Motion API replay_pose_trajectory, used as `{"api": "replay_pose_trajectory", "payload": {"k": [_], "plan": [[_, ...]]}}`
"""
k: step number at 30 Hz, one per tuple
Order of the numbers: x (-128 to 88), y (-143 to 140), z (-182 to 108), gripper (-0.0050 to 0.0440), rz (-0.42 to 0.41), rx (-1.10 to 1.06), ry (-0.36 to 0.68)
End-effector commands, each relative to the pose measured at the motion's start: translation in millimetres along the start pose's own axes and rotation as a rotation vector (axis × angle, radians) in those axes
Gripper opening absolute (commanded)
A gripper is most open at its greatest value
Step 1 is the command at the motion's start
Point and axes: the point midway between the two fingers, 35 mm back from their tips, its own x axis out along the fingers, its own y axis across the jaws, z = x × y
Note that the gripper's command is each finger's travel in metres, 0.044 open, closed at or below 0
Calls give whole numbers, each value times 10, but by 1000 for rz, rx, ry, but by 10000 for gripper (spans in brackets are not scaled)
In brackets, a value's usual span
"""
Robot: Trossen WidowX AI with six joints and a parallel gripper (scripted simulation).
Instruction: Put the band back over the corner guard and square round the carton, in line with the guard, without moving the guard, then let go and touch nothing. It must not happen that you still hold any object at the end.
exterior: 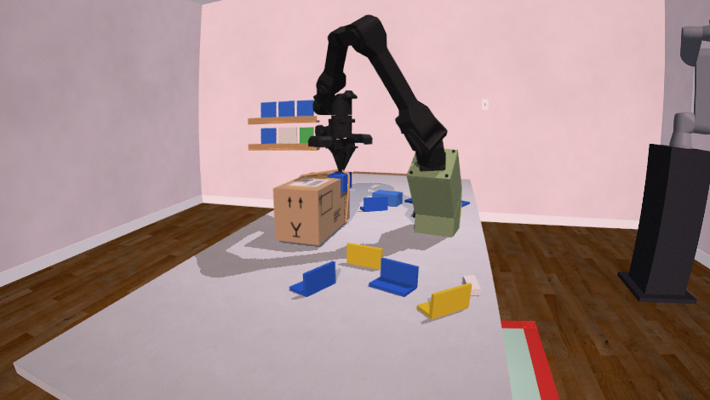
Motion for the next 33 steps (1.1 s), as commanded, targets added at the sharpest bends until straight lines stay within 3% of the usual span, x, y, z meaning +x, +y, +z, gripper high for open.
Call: {"api": "replay_pose_trajectory", "payload": {"k": [1,9,11,13,16,25,28,33], "plan": [[30,-18,-12,0,-6,9,3],[44,-19,-12,0,-6,9,3],[25,3,4,49,0,0,-1],[25,3,4,49,0,0,-1],[25,3,4,121,0,0,-1],[25,3,4,121,0,0,-1],[-178,7,9,121,2,-1,-2],[-275,9,6,121,3,-1,-2]]}}
